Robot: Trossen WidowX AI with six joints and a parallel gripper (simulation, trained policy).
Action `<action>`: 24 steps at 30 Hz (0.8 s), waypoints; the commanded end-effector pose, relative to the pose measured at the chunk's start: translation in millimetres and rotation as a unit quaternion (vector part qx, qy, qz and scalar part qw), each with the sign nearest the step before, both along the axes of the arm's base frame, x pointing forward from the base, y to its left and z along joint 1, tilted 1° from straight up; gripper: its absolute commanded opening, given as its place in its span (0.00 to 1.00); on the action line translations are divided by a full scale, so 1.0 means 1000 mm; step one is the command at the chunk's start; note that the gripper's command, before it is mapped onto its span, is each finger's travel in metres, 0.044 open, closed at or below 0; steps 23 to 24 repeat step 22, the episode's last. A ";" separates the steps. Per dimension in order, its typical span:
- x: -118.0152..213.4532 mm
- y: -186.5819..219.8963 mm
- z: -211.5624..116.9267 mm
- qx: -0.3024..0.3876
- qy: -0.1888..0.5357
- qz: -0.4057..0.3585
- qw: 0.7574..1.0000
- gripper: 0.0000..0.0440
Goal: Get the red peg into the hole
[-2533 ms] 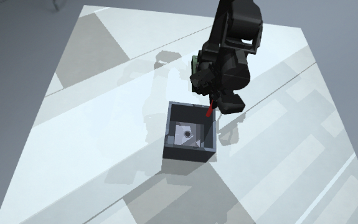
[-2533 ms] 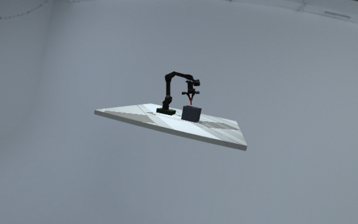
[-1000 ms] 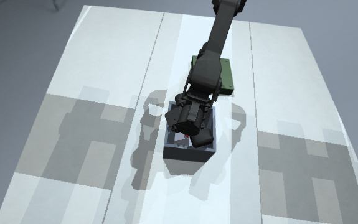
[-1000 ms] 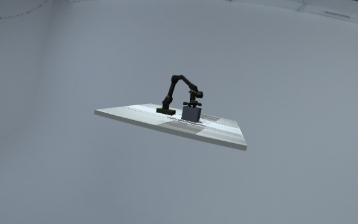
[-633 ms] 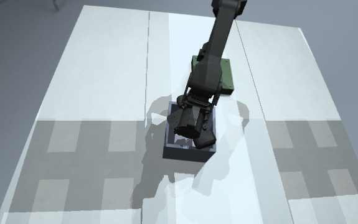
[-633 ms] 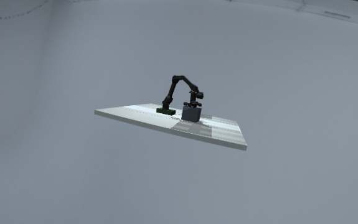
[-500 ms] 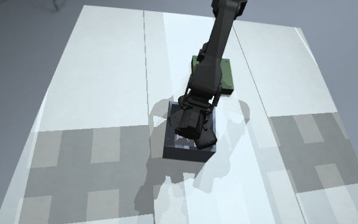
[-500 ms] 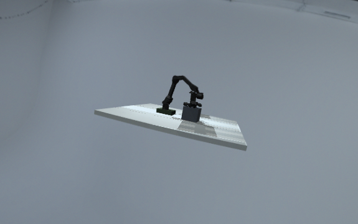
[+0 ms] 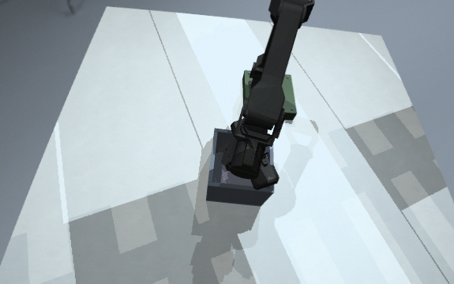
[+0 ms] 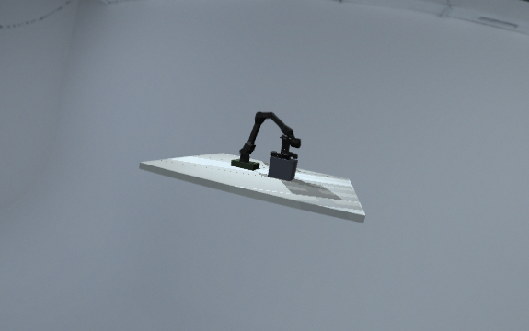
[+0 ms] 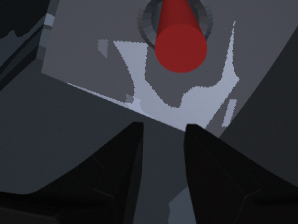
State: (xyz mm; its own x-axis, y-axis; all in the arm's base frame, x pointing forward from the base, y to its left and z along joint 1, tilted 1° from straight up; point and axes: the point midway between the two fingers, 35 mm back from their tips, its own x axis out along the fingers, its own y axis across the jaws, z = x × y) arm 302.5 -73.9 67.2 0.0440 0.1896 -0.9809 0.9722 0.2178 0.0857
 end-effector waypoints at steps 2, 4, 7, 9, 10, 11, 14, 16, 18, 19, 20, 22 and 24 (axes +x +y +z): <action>-0.002 0.009 -0.006 0.018 0.014 -0.002 1.000 0.18; -0.003 0.011 -0.007 0.021 0.017 -0.003 1.000 0.17; -0.006 0.014 -0.007 0.026 0.023 -0.003 0.999 0.17; -0.007 0.016 -0.008 0.029 0.027 -0.004 0.999 0.17; -0.008 0.018 -0.008 0.029 0.029 -0.004 0.999 0.18; -0.009 0.019 -0.008 0.030 0.031 -0.004 0.999 0.19; -0.011 0.022 -0.007 0.031 0.035 -0.004 0.999 0.21; -0.012 0.024 -0.006 0.032 0.038 -0.004 0.999 0.22; -0.013 0.026 -0.005 0.033 0.041 -0.003 0.999 0.22; -0.013 0.027 -0.004 0.033 0.042 -0.003 0.999 0.22; -0.014 0.029 -0.003 0.034 0.043 -0.002 0.999 0.22; -0.015 0.031 -0.002 0.036 0.044 -0.002 0.998 0.21; -0.015 0.031 -0.002 0.036 0.044 -0.002 0.998 0.21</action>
